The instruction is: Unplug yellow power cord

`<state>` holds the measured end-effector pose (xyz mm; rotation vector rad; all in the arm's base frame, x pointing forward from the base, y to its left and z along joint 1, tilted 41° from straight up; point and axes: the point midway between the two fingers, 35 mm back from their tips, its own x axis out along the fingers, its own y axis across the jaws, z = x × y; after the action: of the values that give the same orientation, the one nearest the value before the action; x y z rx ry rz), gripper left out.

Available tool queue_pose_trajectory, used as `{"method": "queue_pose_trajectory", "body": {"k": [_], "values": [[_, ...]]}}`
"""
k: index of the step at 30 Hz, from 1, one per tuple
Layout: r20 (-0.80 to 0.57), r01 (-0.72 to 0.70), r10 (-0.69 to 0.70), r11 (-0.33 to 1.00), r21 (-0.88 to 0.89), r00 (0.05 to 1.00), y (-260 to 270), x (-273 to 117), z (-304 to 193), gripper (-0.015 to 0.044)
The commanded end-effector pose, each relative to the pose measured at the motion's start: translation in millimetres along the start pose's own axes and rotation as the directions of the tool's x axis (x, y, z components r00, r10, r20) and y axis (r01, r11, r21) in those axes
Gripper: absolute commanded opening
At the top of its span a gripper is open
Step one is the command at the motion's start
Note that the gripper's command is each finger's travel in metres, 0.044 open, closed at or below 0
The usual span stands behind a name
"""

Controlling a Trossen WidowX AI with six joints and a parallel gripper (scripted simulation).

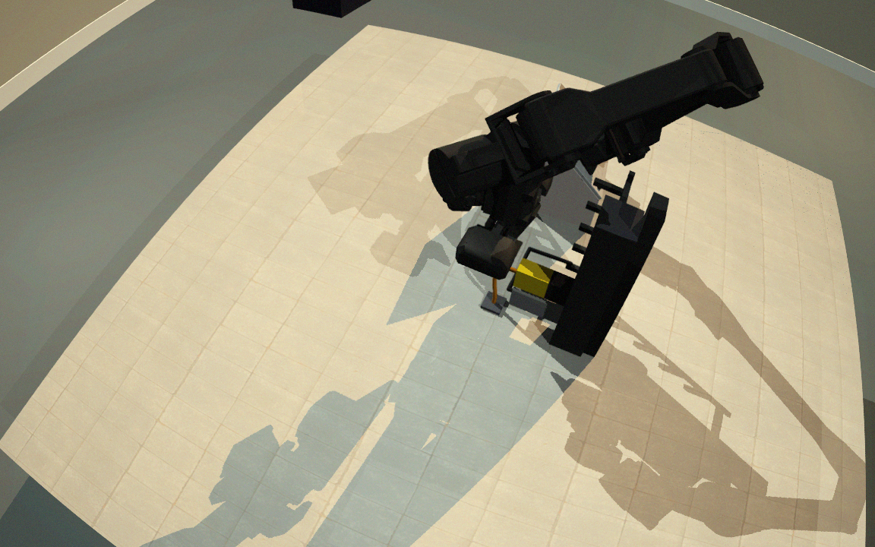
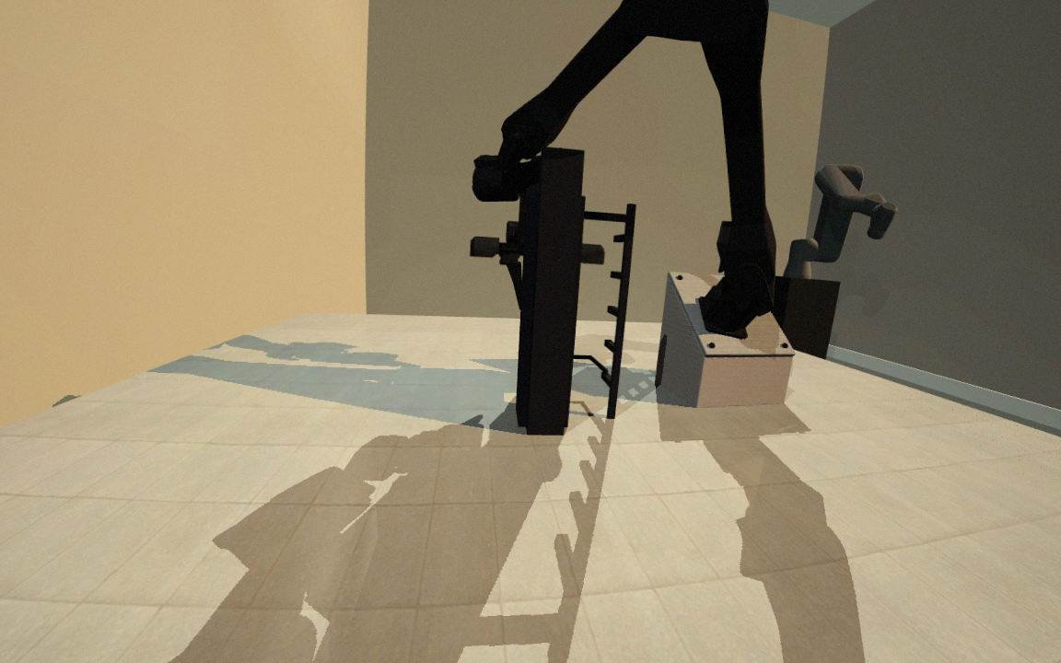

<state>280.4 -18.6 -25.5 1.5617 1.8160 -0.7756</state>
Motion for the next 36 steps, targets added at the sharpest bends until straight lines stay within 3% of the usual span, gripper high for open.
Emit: {"method": "queue_pose_trajectory", "body": {"k": [1, 36], "values": [[-0.009, 0.008, -0.008, 1.000, -0.004, 1.000, 1, 3, 0, 0.0160], [-0.012, 0.009, -0.009, 1.000, -0.004, 1.000, -2, 5, -42, 0.0160]]}}
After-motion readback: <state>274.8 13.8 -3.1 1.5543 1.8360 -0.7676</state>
